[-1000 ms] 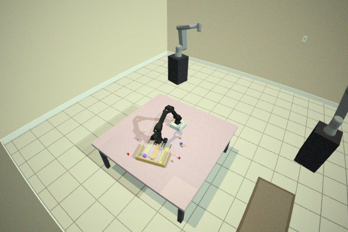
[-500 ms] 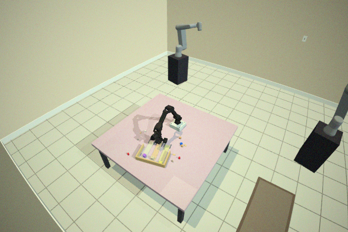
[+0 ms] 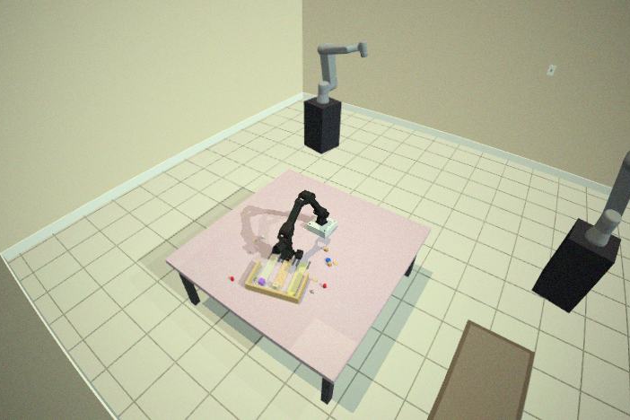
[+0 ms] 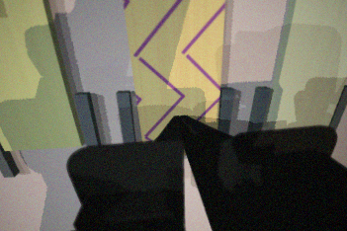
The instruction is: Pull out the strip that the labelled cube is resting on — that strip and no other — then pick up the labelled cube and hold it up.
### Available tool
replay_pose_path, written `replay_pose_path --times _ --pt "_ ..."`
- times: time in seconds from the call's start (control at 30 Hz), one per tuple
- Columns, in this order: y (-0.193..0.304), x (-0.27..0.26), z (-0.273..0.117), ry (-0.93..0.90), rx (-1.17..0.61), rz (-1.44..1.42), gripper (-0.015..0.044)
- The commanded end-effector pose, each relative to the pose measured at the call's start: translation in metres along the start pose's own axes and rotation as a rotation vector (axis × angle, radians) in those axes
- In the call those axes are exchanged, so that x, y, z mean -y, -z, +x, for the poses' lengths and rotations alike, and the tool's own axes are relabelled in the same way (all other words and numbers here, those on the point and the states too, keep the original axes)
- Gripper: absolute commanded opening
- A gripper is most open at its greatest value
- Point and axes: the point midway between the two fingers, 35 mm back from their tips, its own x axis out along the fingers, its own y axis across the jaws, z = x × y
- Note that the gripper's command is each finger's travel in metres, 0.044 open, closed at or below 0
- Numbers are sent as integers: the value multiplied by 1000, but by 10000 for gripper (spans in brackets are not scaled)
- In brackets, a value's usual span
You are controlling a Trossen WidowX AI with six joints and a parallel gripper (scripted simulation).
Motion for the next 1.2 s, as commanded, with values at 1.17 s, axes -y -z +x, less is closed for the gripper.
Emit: replay_pose_path --times 1.17 --pt "33 -1 7 2 -10 -5 0"
